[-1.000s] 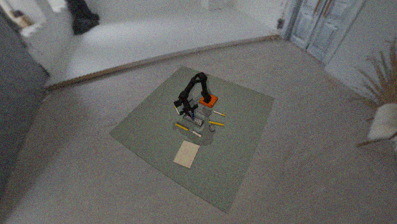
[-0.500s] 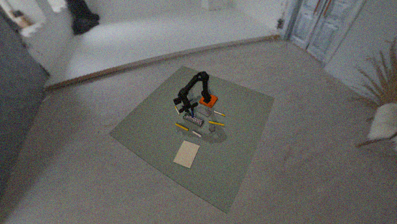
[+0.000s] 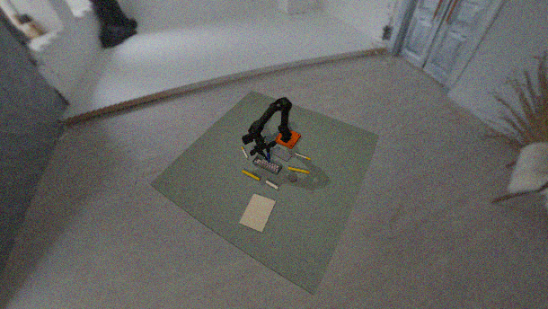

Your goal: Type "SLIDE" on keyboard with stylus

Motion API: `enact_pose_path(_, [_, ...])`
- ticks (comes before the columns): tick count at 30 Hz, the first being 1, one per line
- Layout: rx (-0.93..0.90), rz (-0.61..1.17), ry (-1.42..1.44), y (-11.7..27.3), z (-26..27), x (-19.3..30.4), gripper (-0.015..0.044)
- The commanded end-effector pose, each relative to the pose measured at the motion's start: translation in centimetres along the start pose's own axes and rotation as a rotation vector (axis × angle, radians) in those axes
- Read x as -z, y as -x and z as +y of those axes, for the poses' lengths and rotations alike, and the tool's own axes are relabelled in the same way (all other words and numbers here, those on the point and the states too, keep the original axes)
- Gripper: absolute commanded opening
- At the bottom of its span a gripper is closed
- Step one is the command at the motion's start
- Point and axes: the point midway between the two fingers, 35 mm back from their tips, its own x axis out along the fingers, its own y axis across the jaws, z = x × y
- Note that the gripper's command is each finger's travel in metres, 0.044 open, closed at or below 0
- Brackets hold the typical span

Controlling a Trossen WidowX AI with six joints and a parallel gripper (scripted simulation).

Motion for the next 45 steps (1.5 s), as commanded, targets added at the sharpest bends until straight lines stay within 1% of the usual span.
enact_pose_path(1, [0.0,0.003,0.0,-0.5,-1.1,0.5,0.0])
enact_pose_path(7, [0.001,0.005,0.0,-0.8,-1.8,0.7,0.0])
enact_pose_path(13, [0.001,0.005,0.0,-1.7,-1.9,-0.9,0.0])
enact_pose_path(17, [0.001,0.005,0.0,-1.7,-1.9,-1.0,0.0])
enact_pose_path(20, [0.001,0.005,0.0,-1.8,-1.9,-1.1,0.0079])
enact_pose_path(21, [0.001,0.005,0.0,-1.8,-1.9,-1.2,0.0081])
enact_pose_path(45, [0.001,0.005,0.0,-2.1,-1.9,-1.7,0.0081])
